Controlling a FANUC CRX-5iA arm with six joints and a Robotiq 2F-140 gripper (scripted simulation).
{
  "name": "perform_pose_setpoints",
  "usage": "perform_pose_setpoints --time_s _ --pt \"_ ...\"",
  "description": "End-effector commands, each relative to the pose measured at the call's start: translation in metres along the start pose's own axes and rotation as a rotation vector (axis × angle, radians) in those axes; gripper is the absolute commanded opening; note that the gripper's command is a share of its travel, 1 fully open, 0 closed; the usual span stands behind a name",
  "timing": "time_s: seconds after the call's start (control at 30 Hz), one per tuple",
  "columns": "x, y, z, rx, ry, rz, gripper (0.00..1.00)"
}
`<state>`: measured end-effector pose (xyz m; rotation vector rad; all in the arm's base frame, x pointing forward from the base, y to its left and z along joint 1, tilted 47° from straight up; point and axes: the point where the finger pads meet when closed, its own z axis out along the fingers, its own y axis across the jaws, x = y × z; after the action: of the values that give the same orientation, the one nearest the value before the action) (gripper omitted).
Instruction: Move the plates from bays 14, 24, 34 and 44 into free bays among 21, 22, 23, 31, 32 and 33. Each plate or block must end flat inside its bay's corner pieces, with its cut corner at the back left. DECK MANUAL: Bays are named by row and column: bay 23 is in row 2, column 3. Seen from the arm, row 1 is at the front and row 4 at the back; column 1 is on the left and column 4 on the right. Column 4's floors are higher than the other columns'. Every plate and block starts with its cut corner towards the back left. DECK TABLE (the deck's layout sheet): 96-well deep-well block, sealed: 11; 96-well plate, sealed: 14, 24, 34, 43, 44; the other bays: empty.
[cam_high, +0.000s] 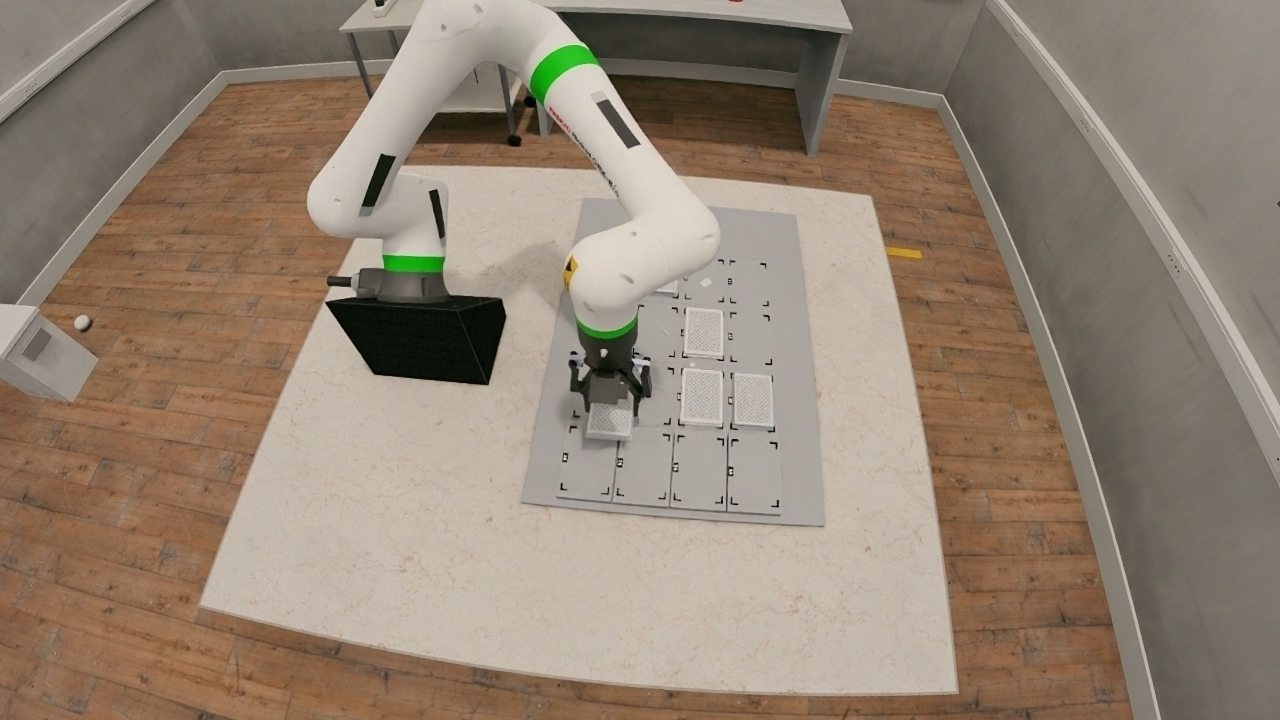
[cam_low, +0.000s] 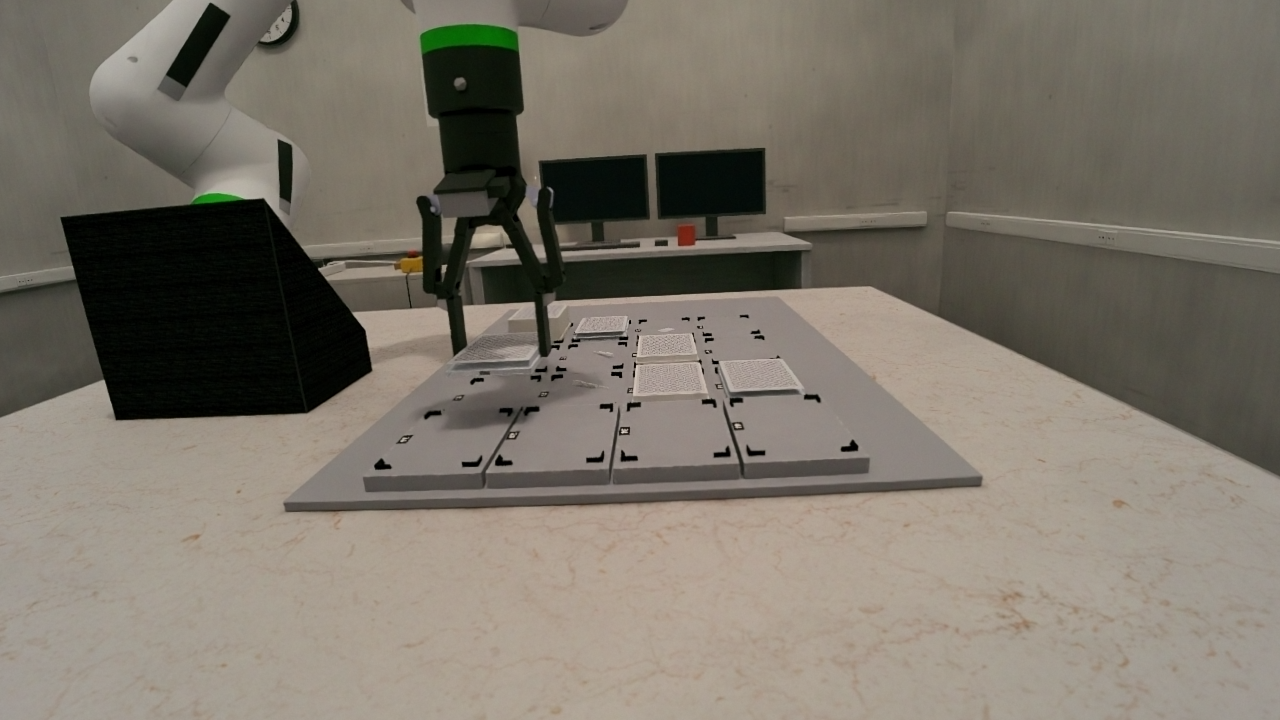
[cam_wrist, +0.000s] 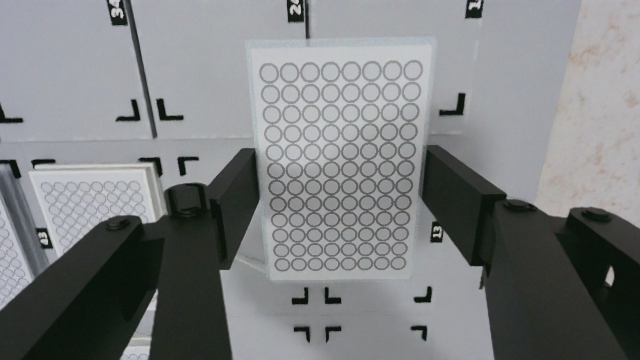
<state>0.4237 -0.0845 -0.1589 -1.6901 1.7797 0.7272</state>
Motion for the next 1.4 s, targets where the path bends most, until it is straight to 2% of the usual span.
perform_pose_setpoints --time_s 0.0,1.37 --pt "-0.007 -0.004 -0.001 0.001 0.002 -0.001 0.10" --pt "-0.098 -0.043 -0.001 0.001 0.001 0.000 0.10"
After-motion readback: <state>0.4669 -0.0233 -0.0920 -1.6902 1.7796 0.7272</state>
